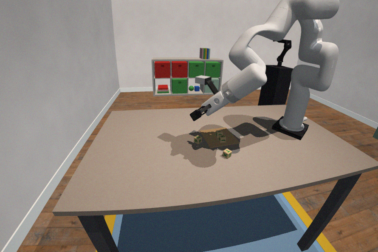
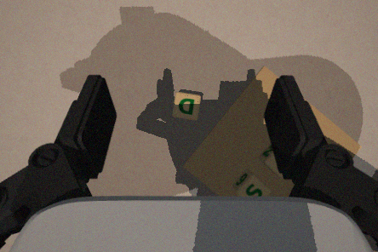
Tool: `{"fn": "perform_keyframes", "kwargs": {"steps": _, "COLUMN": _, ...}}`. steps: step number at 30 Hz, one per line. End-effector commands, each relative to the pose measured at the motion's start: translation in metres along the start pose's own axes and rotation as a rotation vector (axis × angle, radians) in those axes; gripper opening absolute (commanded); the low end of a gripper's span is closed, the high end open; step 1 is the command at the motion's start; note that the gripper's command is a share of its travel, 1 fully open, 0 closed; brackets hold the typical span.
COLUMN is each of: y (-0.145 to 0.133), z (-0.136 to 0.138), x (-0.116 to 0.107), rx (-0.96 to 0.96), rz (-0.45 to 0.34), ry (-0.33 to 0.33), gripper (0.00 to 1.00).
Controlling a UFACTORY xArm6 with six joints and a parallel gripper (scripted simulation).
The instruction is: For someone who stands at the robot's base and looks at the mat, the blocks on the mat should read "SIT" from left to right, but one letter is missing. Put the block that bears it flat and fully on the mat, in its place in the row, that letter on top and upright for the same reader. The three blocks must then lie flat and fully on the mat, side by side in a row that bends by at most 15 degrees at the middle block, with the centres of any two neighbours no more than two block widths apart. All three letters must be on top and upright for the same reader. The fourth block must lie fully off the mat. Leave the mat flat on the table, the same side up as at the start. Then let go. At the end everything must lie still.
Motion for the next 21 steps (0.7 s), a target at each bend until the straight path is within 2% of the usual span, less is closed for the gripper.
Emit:
{"fn": "perform_keyframes", "kwargs": {"steps": 1, "y": 0.002, "z": -0.001, "x": -0.001, "rx": 0.002, "rz": 0.002, "ry": 0.002, "gripper": 1.00}}
{"fn": "perform_keyframes", "kwargs": {"steps": 7, "y": 0.001, "z": 0.000, "x": -0.001, "rx": 0.002, "rz": 0.002, "ry": 0.002, "gripper": 1.00}}
{"fn": "perform_keyframes", "kwargs": {"steps": 9, "y": -0.005, "z": 0.017, "x": -0.011, "rx": 0.002, "rz": 0.002, "ry": 0.002, "gripper": 1.00}}
{"fn": "perform_keyframes", "kwargs": {"steps": 11, "y": -0.022, "z": 0.052, "x": -0.029, "rx": 0.002, "rz": 0.002, "ry": 0.002, "gripper": 1.00}}
{"fn": "perform_keyframes", "kwargs": {"steps": 12, "y": -0.022, "z": 0.052, "x": -0.029, "rx": 0.002, "rz": 0.002, "ry": 0.002, "gripper": 1.00}}
{"fn": "perform_keyframes", "kwargs": {"steps": 13, "y": -0.031, "z": 0.068, "x": -0.036, "rx": 0.002, "rz": 0.002, "ry": 0.002, "gripper": 1.00}}
{"fn": "perform_keyframes", "kwargs": {"steps": 14, "y": -0.031, "z": 0.068, "x": -0.036, "rx": 0.002, "rz": 0.002, "ry": 0.002, "gripper": 1.00}}
{"fn": "perform_keyframes", "kwargs": {"steps": 16, "y": -0.041, "z": 0.086, "x": -0.042, "rx": 0.002, "rz": 0.001, "ry": 0.002, "gripper": 1.00}}
{"fn": "perform_keyframes", "kwargs": {"steps": 21, "y": -0.042, "z": 0.087, "x": -0.043, "rx": 0.002, "rz": 0.001, "ry": 0.002, "gripper": 1.00}}
Point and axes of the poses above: the point where the finger pads meet when closed, its own x axis out along the fingers, its own z axis across the jaws, y = z × x, the point moved 7 cm from there along -x, back along the fingers, and after that the axes turned 6 degrees about -x, right-handed, at the moved point
